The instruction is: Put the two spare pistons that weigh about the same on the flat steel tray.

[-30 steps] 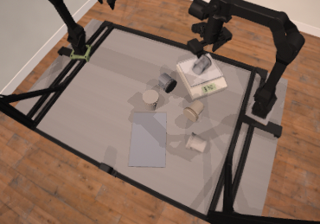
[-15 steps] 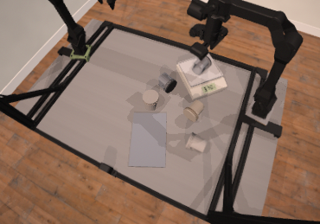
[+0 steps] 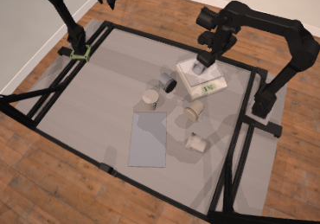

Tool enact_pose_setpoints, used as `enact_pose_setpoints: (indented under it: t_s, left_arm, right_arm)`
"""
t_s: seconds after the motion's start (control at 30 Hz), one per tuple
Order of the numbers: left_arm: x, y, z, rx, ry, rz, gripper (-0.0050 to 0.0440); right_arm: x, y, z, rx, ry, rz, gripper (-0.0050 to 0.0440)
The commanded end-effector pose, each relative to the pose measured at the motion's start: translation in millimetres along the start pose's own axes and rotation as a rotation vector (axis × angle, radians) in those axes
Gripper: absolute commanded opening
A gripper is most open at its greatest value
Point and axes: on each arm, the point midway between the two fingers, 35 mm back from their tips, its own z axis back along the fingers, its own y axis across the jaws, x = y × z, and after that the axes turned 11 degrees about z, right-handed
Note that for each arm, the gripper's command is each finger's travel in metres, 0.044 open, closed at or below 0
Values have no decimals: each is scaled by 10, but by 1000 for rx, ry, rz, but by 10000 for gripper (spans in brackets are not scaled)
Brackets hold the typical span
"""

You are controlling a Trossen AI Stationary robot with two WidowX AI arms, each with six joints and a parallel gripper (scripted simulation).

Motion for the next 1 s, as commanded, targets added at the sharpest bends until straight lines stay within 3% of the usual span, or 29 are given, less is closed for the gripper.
enact_pose_setpoints:
  t_s: [0.0, 0.3, 0.6, 0.97]
  left_arm:
    - [-4, -5, -1, -3, 2, -3, 440]
    - [-4, -5, -1, -3, 2, -3, 440]
    - [-4, -5, -1, -3, 2, -3, 440]
    - [-4, -5, -1, -3, 2, -3, 440]
  right_arm:
    - [-163, 120, -75, -26, -53, -72, 378]
    - [-480, 395, -237, -87, -184, -263, 378]
    - [-605, 500, -304, -133, -280, -404, 378]
    - [-630, 501, -340, -137, -284, -420, 378]
